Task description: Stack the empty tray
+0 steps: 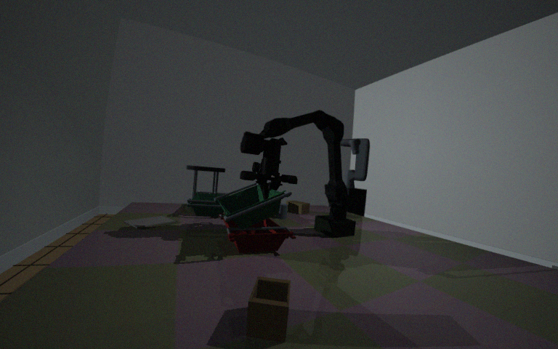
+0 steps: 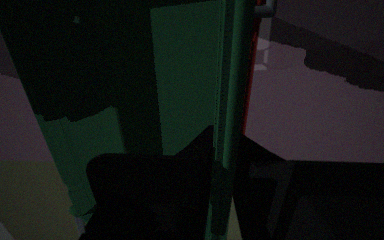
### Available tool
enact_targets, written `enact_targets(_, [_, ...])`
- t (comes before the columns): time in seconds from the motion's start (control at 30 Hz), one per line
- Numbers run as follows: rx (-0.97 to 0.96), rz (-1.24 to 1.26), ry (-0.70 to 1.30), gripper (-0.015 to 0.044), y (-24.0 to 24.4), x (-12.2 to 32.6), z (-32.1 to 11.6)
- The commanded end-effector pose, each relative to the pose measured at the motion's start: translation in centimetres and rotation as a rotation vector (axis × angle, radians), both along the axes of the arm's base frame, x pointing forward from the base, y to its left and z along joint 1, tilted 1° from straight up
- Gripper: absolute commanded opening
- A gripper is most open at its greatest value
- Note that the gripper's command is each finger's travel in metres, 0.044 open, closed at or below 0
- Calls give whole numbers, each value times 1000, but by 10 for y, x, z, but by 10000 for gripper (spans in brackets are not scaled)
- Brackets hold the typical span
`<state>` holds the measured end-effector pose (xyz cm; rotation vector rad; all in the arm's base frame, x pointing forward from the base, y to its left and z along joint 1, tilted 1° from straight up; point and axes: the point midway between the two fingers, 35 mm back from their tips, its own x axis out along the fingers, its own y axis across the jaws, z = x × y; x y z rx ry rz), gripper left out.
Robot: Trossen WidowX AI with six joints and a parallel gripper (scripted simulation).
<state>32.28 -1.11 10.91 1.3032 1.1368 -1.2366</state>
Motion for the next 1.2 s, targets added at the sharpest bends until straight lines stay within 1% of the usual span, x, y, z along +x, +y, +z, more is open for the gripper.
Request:
enact_targets(0.0, [2, -5, 13, 0, 1, -6, -5])
enact_targets(1.17, [2, -5, 14, 0, 2, -13, -18])
